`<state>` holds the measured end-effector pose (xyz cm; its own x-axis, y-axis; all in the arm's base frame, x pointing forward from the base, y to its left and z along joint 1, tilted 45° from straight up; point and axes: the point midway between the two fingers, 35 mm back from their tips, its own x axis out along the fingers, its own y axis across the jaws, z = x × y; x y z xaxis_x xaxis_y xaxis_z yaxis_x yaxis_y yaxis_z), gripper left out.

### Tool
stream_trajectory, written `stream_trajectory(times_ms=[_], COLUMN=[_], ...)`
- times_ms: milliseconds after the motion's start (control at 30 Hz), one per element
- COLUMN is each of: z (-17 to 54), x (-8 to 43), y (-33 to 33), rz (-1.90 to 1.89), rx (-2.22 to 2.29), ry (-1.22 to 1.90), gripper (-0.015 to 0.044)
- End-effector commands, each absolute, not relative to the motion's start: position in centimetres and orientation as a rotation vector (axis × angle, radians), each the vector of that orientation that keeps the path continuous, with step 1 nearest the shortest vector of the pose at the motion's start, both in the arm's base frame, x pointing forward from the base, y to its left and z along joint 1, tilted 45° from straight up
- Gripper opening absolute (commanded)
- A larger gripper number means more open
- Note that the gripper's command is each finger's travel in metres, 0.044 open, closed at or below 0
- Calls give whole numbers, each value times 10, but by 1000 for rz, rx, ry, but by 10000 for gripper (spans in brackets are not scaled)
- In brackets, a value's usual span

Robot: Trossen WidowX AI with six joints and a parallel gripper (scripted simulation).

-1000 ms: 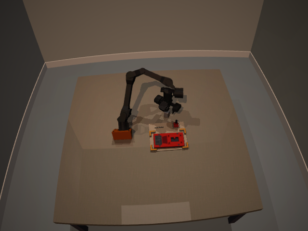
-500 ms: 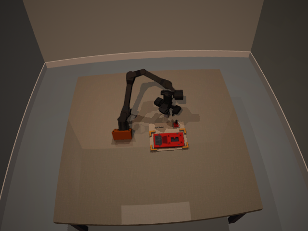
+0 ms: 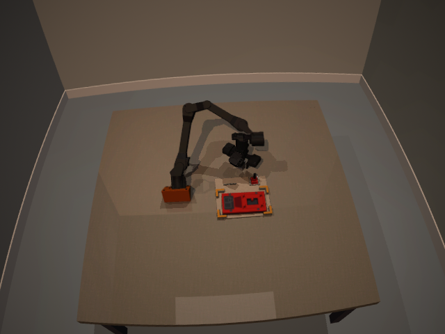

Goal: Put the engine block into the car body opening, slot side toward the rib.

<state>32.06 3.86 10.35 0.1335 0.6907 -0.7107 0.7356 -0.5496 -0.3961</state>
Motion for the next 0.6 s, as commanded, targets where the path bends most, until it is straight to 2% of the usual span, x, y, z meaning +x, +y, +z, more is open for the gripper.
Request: stream_trajectory(times_ms=[0,100,333,467,567], z=[103,103,103,106,112], x=[319,319,319,320,320], y=[40,40,40,36,29], rz=[-1418,-1418,-1418,-1421,-1426], rx=[2332,2332,2332,2336,2346], ry=[1472,1472,1472,1466,1454], gripper=[230,151,105,0,0])
